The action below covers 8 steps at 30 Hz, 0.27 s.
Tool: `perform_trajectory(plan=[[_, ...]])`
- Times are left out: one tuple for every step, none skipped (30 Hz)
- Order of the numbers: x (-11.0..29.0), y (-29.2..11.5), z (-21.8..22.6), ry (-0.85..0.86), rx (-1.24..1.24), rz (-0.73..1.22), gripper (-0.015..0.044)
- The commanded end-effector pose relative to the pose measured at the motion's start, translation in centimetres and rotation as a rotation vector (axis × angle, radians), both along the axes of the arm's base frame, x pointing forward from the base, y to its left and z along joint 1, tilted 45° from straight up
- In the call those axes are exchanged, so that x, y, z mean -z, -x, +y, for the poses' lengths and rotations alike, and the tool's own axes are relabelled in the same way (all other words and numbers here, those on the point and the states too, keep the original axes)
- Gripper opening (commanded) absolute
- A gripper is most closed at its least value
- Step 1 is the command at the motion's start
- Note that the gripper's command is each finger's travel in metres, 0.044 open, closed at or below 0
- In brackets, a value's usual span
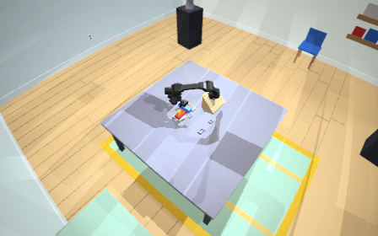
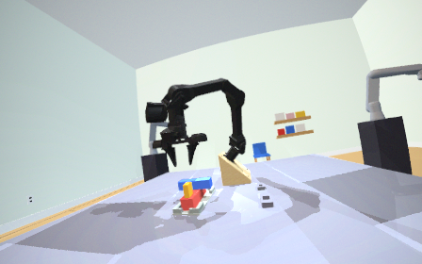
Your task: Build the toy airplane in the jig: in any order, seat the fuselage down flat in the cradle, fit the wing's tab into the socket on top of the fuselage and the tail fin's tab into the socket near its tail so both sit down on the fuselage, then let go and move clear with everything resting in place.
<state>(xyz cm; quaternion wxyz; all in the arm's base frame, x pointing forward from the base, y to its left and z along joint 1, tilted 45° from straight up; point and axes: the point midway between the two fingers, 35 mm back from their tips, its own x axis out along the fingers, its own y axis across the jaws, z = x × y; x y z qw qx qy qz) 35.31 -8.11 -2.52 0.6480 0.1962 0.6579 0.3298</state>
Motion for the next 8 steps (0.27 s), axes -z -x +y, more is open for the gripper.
perform_trajectory(plan=[[0.07,0.06,0.00,0.001,-0.003,0.003,0.0260],[0.03,-0.01,0.04,0.001,-0.003,0.003,0.0260],[0.03,-0.01,0.04,0.001,-0.003,0.003,0.0260],[0.03,-0.01,0.04,0.001,-0.003,0.003,0.0260],[0.03,-0.01,0.04,0.001,-0.003,0.003,0.0260],[0.03,-0.01,0.04,0.001,-0.003,0.003,0.0260],[0.03,-0.01,0.04,0.001,-0.003,0.003,0.0260],[0.03,-0.01,0.04,0.001,-0.003,0.003,0.0260]])
